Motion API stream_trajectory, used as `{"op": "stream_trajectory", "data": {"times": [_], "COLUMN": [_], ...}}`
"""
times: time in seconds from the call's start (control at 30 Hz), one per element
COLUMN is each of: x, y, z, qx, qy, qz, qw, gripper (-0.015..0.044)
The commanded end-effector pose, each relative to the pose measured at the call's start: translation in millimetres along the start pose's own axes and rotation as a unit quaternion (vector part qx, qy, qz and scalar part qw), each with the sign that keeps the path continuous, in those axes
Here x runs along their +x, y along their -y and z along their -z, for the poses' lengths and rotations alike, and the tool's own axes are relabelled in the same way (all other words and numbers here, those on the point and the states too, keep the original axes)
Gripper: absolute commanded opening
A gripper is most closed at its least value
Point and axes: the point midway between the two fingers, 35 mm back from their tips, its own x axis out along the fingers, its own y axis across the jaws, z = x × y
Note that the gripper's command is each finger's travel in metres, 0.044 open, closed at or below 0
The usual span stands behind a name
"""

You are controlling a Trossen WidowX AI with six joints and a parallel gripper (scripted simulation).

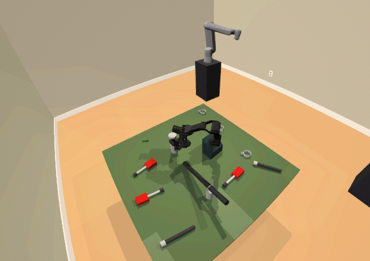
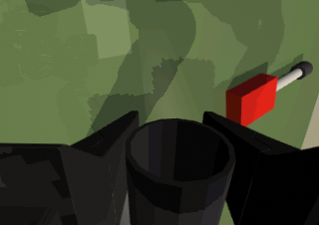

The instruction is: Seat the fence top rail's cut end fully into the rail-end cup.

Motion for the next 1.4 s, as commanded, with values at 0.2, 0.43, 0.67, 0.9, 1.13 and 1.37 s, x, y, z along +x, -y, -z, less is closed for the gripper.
{"op": "stream_trajectory", "data": {"times": [0.2, 0.43, 0.67, 0.9, 1.13, 1.37], "x": [0, -5, -22, -35, -59, -105], "y": [0, 4, 14, 20, 34, 48], "z": [0, -6, -24, -40, -69, -130], "qx": [0.0, -0.001, -0.004, -0.006, 0.215, 0.538], "qy": [0.0, 0.0, 0.001, 0.002, 0.016, 0.034], "qz": [0.0, 0.0, 0.0, 0.0, -0.007, -0.029], "qw": [1.0, 1.0, 1.0, 1.0, 0.976, 0.842], "gripper": [0.0184, 0.0367, 0.044, 0.044, 0.044, 0.044]}}
